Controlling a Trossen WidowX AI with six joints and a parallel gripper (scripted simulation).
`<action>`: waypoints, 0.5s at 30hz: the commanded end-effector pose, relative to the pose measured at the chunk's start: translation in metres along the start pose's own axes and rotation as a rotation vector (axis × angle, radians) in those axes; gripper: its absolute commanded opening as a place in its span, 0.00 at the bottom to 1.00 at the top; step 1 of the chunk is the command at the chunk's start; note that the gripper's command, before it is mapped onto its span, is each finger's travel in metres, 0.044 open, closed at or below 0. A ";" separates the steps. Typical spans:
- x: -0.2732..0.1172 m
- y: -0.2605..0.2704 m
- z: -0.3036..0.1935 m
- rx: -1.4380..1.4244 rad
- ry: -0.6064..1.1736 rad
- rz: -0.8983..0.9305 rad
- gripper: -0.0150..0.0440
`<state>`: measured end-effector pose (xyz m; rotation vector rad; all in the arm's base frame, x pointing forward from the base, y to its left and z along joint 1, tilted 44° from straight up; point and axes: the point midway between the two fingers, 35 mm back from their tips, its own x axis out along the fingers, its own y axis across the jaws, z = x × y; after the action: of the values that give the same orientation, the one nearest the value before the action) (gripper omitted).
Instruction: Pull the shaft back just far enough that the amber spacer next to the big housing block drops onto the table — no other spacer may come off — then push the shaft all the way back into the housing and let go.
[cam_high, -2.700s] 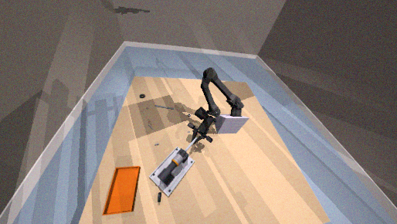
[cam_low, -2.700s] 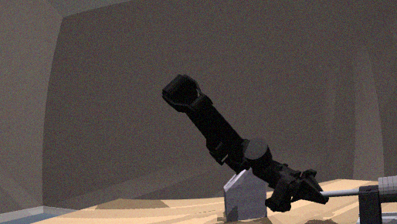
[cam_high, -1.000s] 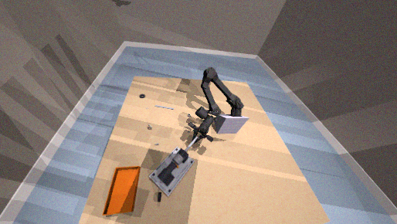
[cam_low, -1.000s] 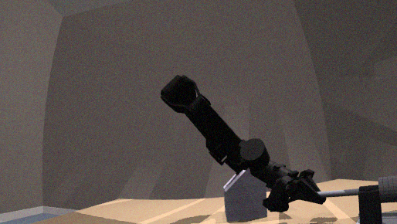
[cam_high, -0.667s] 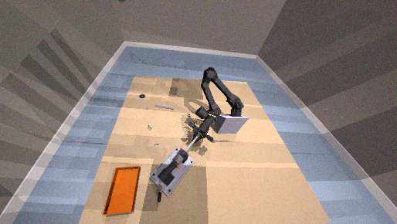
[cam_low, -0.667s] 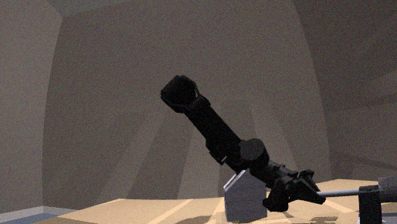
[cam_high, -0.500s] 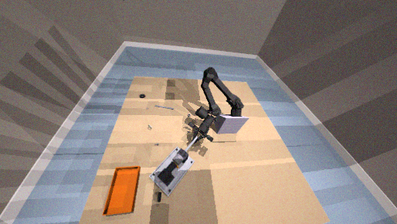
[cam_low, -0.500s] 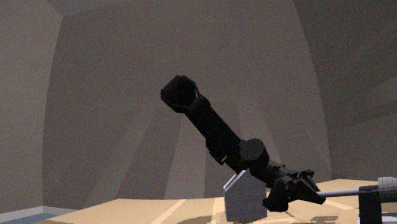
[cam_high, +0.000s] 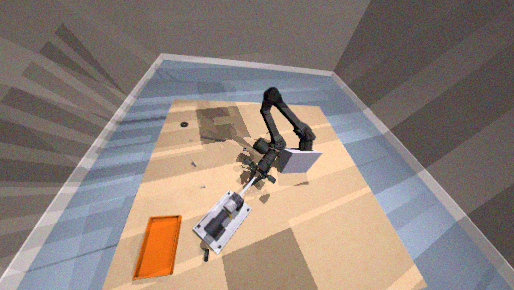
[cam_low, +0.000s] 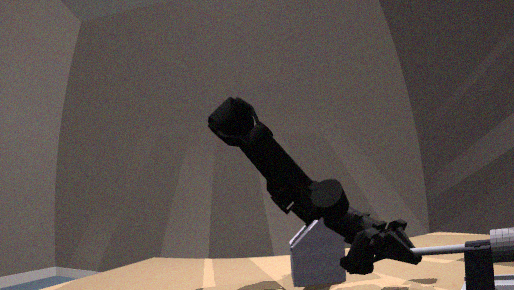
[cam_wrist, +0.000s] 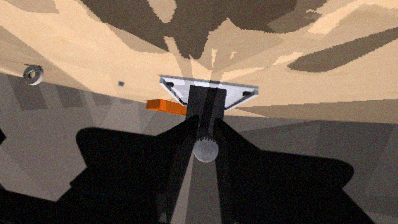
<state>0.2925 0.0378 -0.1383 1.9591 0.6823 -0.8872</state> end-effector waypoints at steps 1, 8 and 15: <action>0.002 0.000 -0.002 -0.002 0.002 0.000 0.25; 0.003 0.000 -0.003 -0.001 0.002 0.000 0.25; 0.005 0.000 -0.004 -0.001 0.002 0.000 0.25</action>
<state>0.2949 0.0393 -0.1403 1.9552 0.6793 -0.8905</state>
